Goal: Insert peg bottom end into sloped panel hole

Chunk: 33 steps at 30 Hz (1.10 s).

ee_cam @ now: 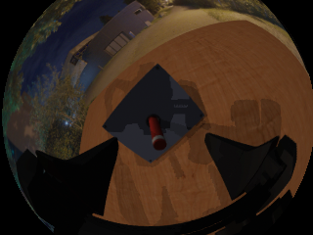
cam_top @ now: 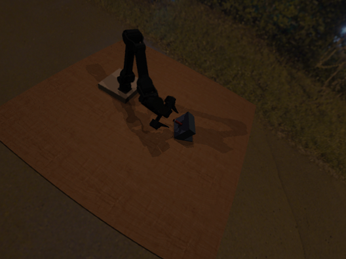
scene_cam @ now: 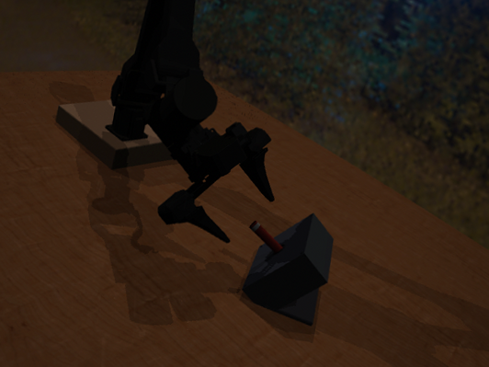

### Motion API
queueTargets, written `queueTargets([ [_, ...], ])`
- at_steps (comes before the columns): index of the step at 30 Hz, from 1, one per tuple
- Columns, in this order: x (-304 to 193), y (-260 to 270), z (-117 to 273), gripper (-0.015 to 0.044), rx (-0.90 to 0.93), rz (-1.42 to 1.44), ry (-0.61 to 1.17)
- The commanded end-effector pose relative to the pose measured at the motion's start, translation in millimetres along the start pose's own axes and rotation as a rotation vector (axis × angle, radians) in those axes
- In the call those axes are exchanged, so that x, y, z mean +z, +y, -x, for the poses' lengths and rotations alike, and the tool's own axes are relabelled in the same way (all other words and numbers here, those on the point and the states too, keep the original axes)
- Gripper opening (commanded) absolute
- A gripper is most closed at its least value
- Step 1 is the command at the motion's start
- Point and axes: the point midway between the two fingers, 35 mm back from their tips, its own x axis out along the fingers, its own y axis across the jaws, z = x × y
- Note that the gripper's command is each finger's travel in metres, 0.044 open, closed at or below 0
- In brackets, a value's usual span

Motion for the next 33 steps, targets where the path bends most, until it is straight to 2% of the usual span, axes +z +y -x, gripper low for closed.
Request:
queueTargets([
  [1,0.8,0.7,6.3,0.0440,0.003,0.008,-0.002],
  [33,0.2,-3.3,53.8,0.0440,0.003,0.002,-0.008],
])
